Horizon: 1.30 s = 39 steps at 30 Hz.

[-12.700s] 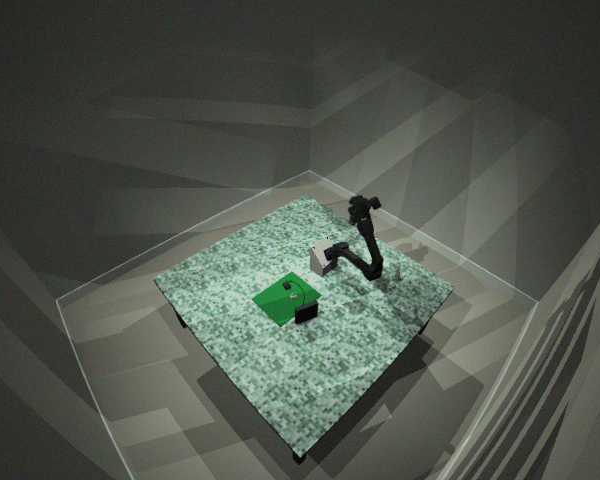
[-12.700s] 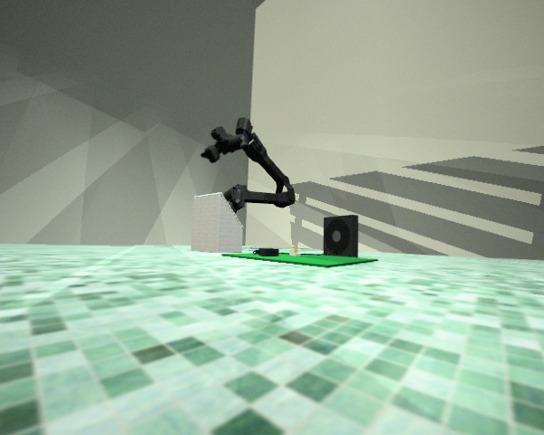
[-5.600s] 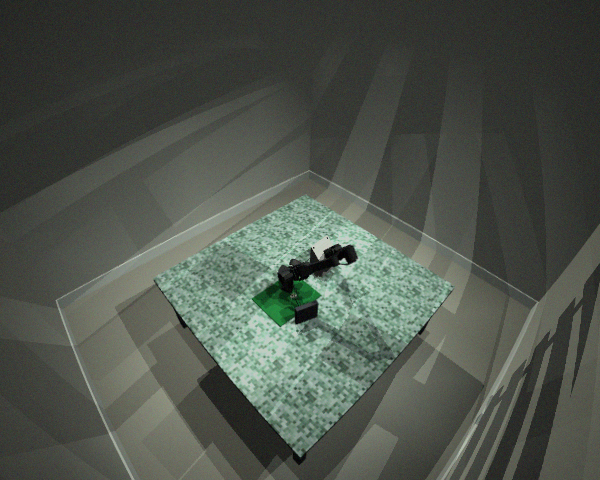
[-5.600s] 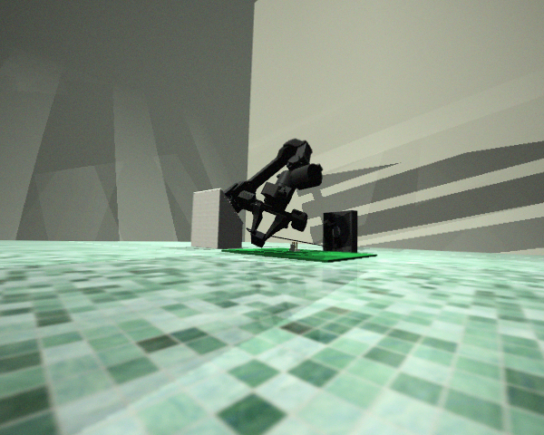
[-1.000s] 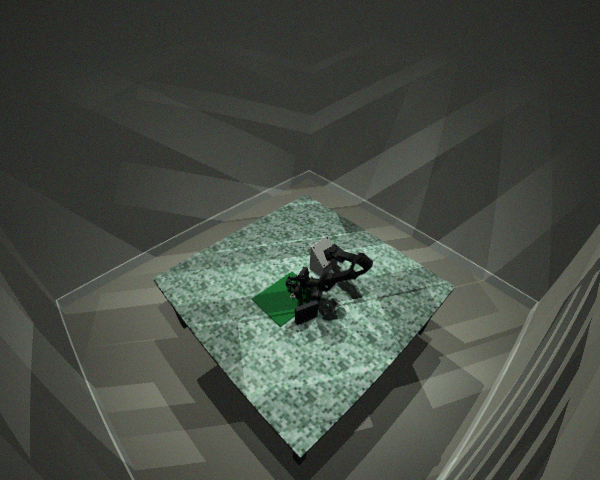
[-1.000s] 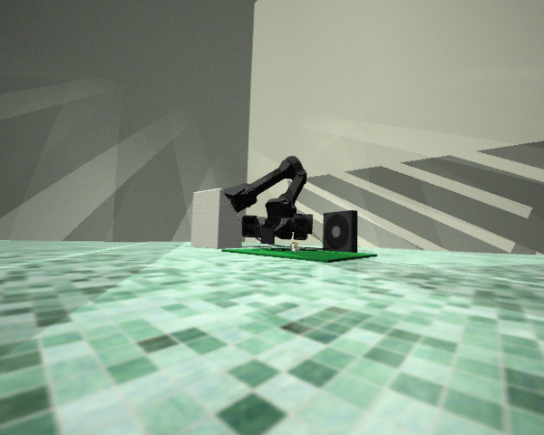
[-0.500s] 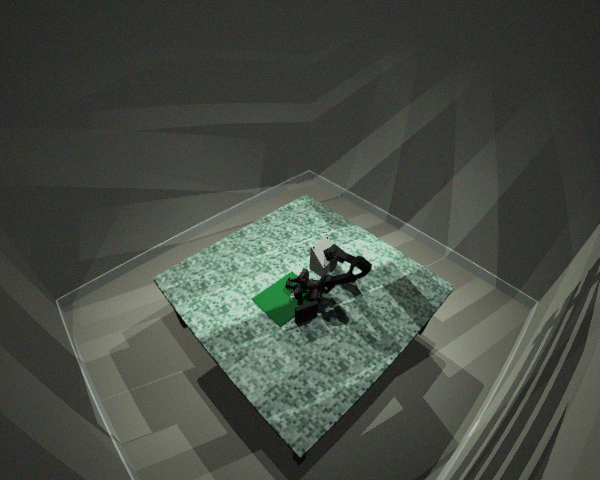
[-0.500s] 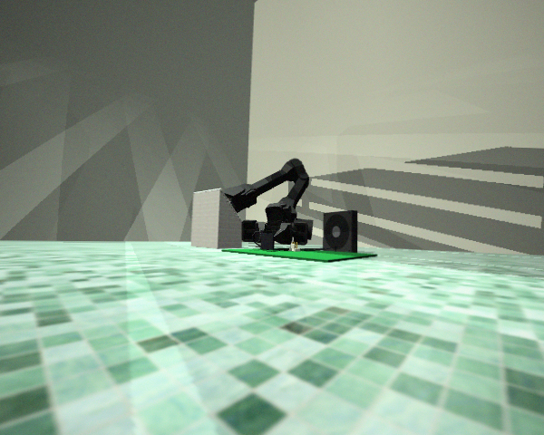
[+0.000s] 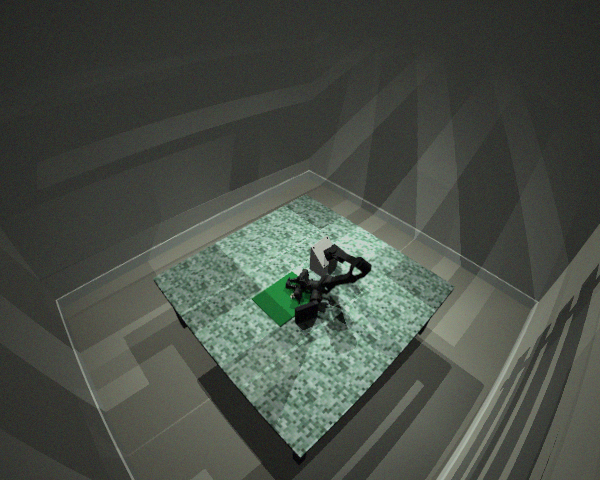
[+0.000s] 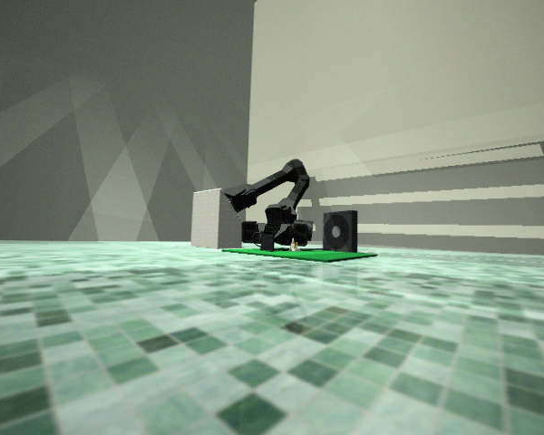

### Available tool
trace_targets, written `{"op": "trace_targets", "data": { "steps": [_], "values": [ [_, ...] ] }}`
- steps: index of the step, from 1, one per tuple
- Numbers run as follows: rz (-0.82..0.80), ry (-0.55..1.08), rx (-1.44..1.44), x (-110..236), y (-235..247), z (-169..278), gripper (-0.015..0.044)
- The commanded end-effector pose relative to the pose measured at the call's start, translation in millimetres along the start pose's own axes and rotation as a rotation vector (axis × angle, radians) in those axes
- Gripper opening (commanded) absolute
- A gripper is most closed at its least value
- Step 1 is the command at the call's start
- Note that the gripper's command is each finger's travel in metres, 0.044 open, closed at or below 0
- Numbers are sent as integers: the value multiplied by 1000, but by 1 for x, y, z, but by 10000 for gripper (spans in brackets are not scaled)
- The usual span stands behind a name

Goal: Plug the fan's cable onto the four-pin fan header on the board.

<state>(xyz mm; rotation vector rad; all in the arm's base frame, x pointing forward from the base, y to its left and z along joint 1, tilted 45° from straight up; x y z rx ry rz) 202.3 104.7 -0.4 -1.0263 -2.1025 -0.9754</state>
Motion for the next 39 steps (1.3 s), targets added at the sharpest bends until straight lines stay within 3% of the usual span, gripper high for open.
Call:
{"op": "trace_targets", "data": {
  "steps": [1,33,39],
  "values": [
    [0,0,1,0,0,0,0],
    [0,0,1,0,0,0,0],
    [0,0,0,0,0,0,157]
  ]
}}
Point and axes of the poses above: the point midway between the two fingers, 35 mm back from their tips, its own x axis back along the fingers, its own y axis across the jaws, z = x × y, the point moved 10 cm from there along x, back along the fingers, and after that the axes turned 3 degrees about -x, right-handed, at the moved point
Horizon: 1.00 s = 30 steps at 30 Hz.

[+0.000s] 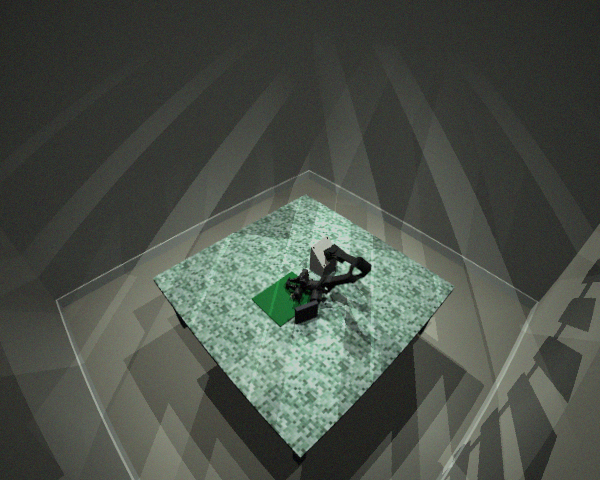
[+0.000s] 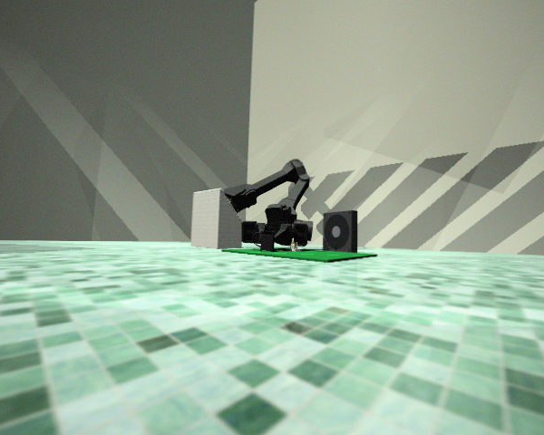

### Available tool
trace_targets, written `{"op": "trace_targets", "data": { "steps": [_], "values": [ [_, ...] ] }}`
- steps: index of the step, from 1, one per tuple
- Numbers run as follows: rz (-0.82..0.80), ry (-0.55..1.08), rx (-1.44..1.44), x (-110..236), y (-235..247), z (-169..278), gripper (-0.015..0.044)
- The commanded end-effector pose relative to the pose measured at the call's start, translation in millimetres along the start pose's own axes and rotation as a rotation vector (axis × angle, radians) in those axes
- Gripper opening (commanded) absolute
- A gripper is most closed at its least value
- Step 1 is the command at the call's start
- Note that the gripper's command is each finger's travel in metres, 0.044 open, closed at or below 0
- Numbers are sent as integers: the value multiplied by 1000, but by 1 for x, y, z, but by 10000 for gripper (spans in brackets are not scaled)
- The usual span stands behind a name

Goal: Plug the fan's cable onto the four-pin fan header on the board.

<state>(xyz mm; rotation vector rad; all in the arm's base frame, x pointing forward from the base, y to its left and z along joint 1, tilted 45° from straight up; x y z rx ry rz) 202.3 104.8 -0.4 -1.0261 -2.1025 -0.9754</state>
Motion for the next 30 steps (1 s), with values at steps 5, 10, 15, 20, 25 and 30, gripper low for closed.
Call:
{"op": "trace_targets", "data": {
  "steps": [5,10,15,20,25,30],
  "values": [
    [0,0,0,0,0,0,205],
    [0,0,0,0,0,0,205],
    [0,0,0,0,0,0,205],
    [0,0,0,0,0,0,205],
    [0,0,0,0,0,0,205],
    [1,1,0,13,3,-4,205]
  ]
}}
Point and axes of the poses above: the point midway between the two fingers, 35 mm back from their tips, its own x axis back along the fingers, its own y axis across the jaws, z = x × y, the point moved 10 cm from there along x, back along the fingers, and after that the axes turned 3 degrees about -x, right-handed, at the moved point
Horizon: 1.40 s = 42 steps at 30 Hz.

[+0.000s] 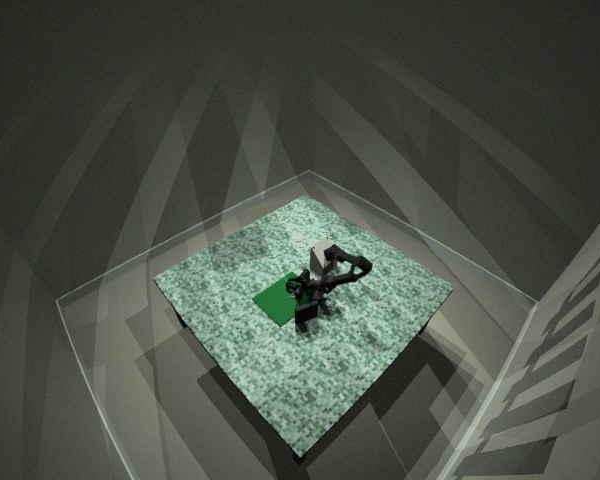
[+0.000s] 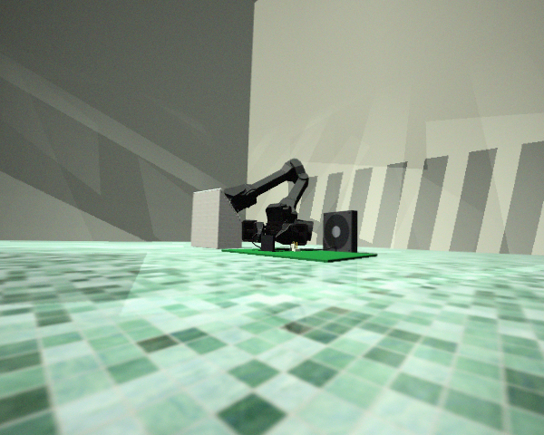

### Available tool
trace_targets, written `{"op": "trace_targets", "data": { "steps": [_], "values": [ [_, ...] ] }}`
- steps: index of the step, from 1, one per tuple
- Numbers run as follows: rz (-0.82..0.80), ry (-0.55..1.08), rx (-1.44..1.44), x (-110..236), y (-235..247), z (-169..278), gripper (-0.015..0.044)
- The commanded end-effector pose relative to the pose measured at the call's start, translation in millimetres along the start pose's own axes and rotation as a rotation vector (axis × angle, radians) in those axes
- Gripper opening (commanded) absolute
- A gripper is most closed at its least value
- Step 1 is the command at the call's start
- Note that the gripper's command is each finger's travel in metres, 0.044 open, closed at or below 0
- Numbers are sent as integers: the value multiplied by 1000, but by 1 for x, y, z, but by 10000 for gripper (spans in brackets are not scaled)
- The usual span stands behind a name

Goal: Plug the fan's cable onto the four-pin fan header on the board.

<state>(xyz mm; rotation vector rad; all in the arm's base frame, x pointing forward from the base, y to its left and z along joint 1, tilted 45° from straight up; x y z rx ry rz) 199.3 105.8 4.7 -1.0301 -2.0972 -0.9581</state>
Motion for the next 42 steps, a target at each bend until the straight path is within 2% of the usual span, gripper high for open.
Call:
{"op": "trace_targets", "data": {
  "steps": [1,30,42],
  "values": [
    [-10,0,-12,10,4,-3,205],
    [-12,1,-12,93,1,-39,205],
    [185,158,131,73,6,-50,205]
  ]
}}
Point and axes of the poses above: the point midway between the two fingers, 35 mm back from their tips, its own x axis back along the fingers, its own y axis across the jaws, z = x × y, the point moved 10 cm from there along x, back along the fingers, and after that the axes turned 3 degrees about -x, right-handed, at the moved point
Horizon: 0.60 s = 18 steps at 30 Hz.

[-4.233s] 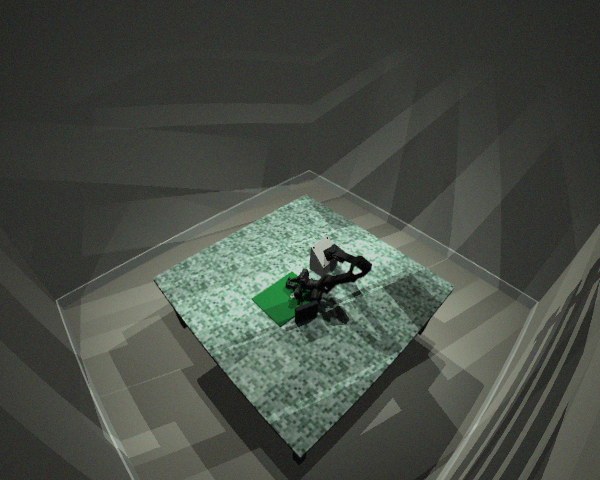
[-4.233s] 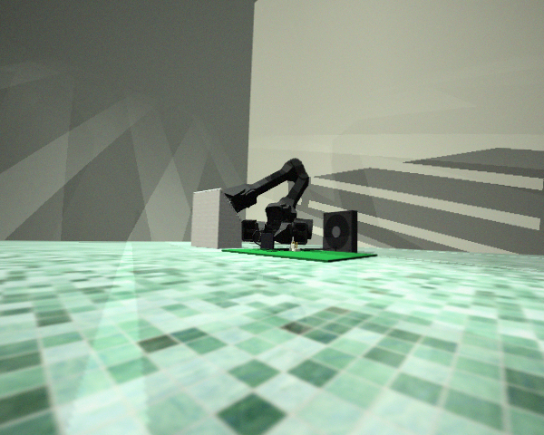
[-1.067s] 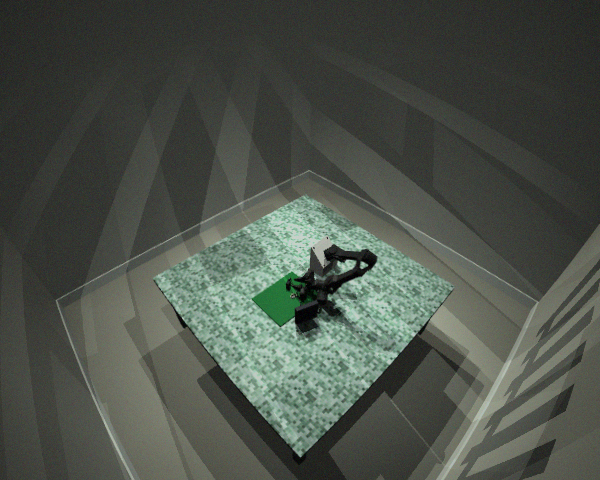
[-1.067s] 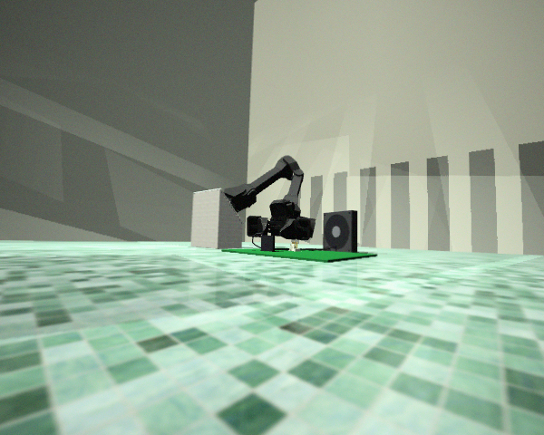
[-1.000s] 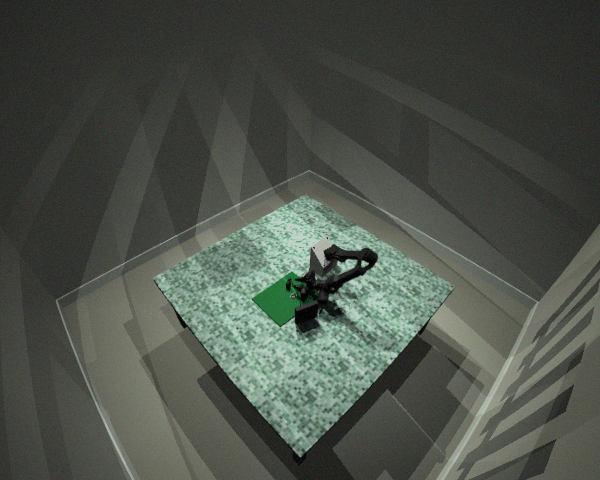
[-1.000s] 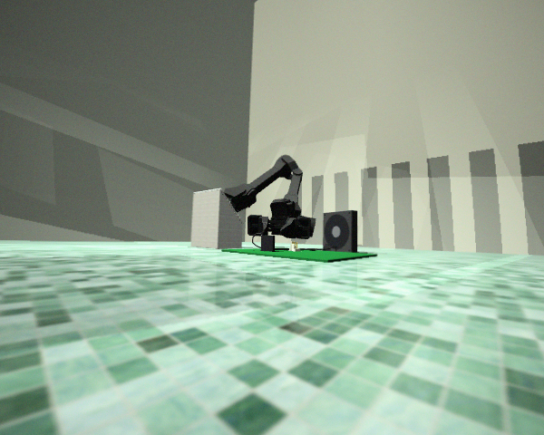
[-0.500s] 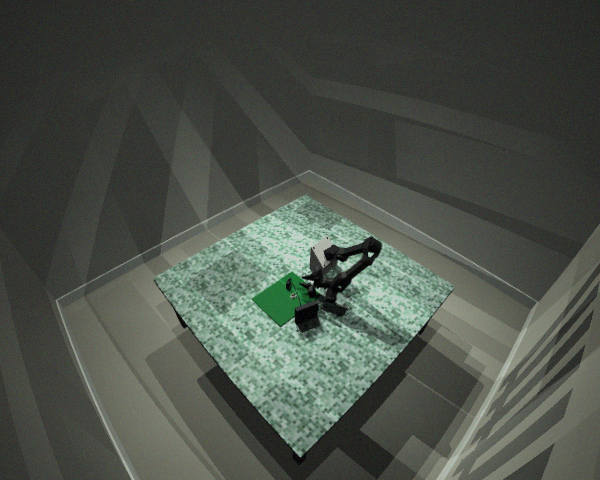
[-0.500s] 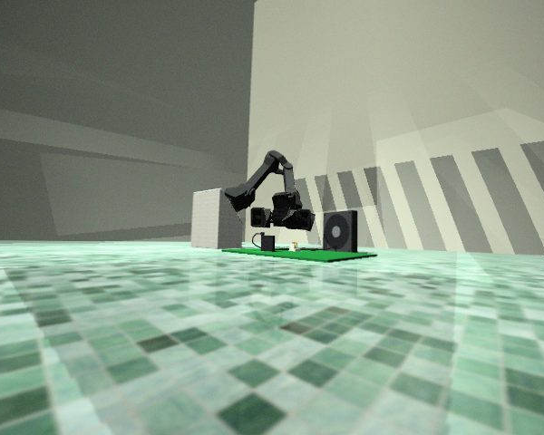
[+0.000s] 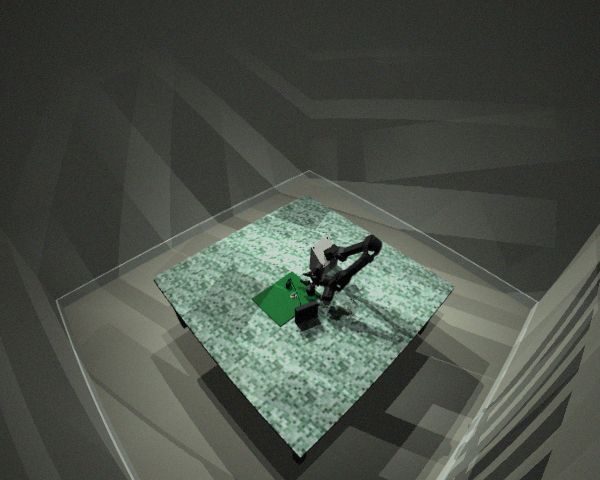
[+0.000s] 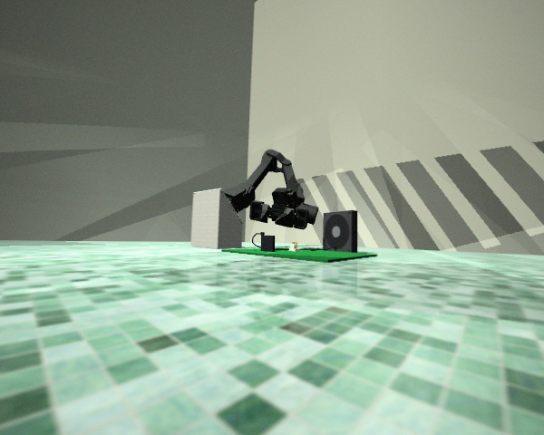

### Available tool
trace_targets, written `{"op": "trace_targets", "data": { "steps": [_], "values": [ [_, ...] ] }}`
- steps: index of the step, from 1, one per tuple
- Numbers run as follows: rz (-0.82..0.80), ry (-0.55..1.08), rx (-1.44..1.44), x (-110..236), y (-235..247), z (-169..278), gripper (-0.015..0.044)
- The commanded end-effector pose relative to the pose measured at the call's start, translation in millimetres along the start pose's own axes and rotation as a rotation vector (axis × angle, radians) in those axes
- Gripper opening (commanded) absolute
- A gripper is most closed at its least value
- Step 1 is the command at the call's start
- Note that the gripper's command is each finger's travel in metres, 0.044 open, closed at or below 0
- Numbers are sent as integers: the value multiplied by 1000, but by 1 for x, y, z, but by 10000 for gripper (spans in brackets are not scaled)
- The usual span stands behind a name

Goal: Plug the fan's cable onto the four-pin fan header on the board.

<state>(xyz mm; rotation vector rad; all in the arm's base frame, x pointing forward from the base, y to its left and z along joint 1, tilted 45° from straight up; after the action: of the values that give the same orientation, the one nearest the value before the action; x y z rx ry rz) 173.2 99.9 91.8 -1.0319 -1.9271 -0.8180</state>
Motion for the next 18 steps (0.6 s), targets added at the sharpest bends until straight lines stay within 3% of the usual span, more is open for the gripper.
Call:
{"op": "trace_targets", "data": {
  "steps": [1,18],
  "values": [
    [59,58,46,-6,2,-4,205],
    [229,424,198,-33,9,-31,205]
  ]
}}
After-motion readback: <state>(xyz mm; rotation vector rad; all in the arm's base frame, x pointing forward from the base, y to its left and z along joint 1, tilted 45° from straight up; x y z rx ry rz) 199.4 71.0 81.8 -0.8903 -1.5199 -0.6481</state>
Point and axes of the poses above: the point midway between the two fingers, 35 mm back from their tips, its own x axis back along the fingers, its own y axis across the jaws, z = x × y, the point moved 10 cm from there along x, back along the fingers, and after that the axes turned 3 degrees about -x, right-handed, at the moved point
